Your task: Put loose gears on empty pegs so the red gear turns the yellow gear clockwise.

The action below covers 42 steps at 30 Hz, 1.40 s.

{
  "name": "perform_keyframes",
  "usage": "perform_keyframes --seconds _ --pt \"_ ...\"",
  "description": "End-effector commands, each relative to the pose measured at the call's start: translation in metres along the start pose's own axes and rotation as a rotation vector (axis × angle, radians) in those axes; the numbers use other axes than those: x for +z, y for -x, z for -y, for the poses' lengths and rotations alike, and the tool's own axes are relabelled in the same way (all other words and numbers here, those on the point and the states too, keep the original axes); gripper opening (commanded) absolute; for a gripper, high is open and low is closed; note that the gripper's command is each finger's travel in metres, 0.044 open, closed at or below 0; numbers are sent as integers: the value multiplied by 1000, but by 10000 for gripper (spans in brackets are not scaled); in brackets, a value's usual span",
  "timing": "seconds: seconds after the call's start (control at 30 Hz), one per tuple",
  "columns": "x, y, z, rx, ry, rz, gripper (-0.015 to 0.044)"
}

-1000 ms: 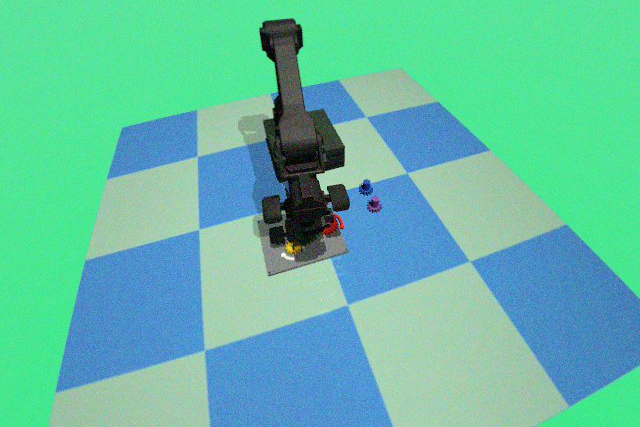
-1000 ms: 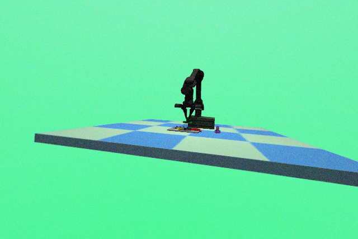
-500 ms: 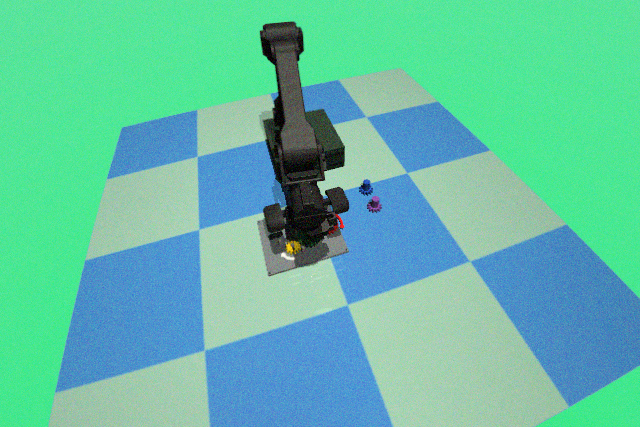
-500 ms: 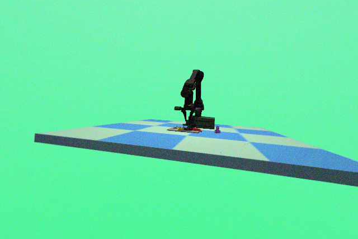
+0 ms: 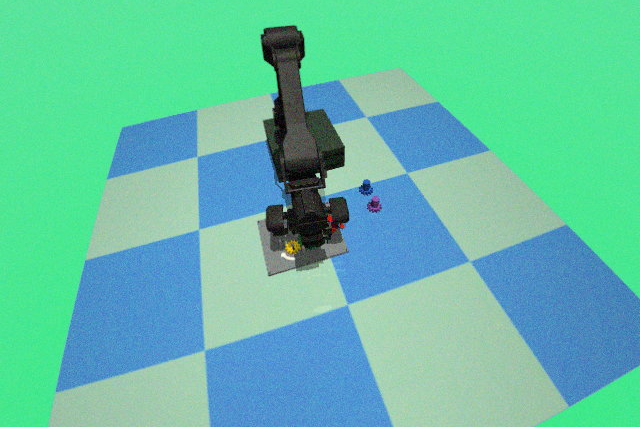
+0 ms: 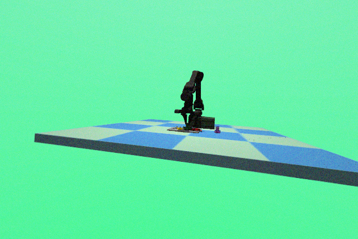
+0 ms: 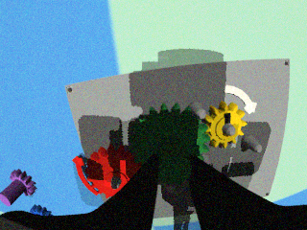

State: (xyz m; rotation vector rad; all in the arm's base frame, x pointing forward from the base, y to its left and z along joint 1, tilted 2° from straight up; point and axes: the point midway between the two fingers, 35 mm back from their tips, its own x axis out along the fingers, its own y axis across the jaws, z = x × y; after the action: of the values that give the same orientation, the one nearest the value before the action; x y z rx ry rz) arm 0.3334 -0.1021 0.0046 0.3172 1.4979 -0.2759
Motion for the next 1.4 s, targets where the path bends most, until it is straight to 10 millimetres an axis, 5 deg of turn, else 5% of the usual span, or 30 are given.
perform_keyframes --seconds 0.0,0.93,1.1,1.23,1.37 --pt "-1 -1 0 3 -67 0 0" --pt "0 -8 0 3 216 1 0" --pt "0 -7 0 3 167 1 131" --pt "0 -3 0 3 102 1 140" --pt "1 22 0 3 79 1 140"
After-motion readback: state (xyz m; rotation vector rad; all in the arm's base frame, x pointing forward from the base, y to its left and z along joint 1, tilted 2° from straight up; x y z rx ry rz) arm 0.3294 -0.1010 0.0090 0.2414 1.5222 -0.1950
